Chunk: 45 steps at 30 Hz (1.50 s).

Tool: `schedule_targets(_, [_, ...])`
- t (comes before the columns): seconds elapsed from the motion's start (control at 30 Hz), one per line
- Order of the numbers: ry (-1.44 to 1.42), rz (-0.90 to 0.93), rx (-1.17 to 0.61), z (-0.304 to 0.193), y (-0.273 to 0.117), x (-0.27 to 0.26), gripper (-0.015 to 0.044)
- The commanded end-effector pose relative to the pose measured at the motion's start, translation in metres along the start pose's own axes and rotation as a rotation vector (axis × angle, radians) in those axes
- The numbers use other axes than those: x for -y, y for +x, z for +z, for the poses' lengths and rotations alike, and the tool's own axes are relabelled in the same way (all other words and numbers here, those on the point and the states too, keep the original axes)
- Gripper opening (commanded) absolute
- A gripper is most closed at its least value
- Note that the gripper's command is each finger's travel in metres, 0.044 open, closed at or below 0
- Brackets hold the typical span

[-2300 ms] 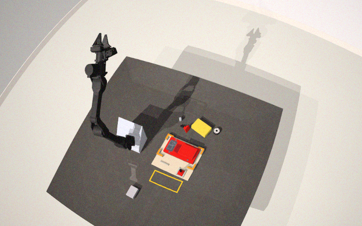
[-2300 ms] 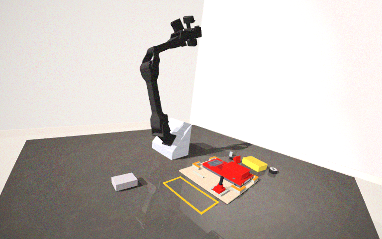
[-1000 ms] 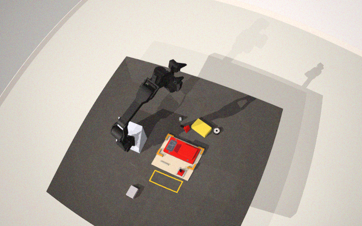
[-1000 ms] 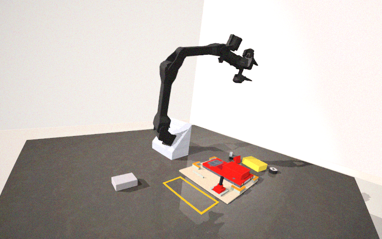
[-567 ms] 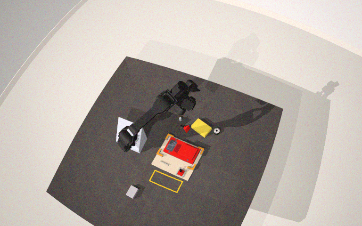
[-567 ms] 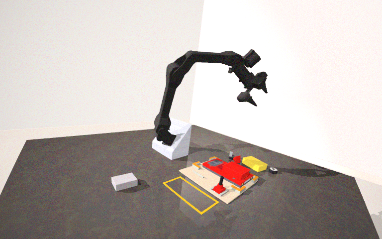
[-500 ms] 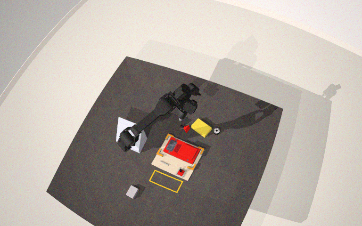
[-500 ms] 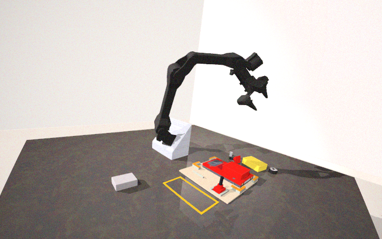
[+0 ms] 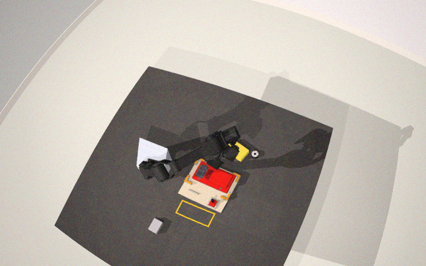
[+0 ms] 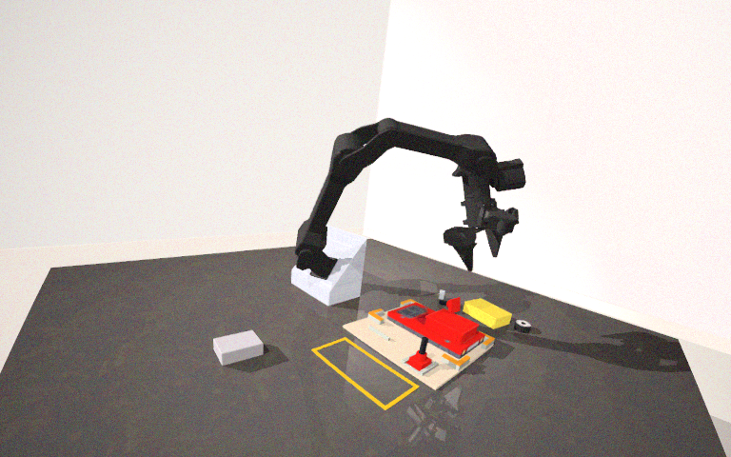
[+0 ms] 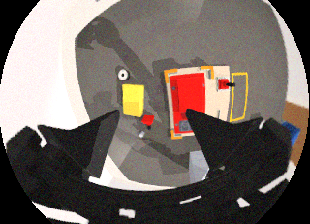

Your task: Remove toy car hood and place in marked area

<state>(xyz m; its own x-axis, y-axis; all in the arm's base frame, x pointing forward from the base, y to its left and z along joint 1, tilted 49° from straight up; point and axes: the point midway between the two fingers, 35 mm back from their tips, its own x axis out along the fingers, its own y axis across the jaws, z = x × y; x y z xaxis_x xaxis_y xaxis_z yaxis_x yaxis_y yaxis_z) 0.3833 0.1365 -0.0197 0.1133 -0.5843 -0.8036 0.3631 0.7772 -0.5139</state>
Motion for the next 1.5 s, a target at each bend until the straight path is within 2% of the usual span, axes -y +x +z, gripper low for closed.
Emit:
schedule_targets(0.0, [-0.064, -0.104, -0.049, 0.002, 0.019, 0.029, 0.044])
schedule_targets(0.23, [-0.174, -0.256, -0.154, 0.004, 0.045, 0.081, 0.044])
schedule_targets(1.47, [-0.174, -0.256, -0.153, 0.004, 0.064, 0.089, 0.044])
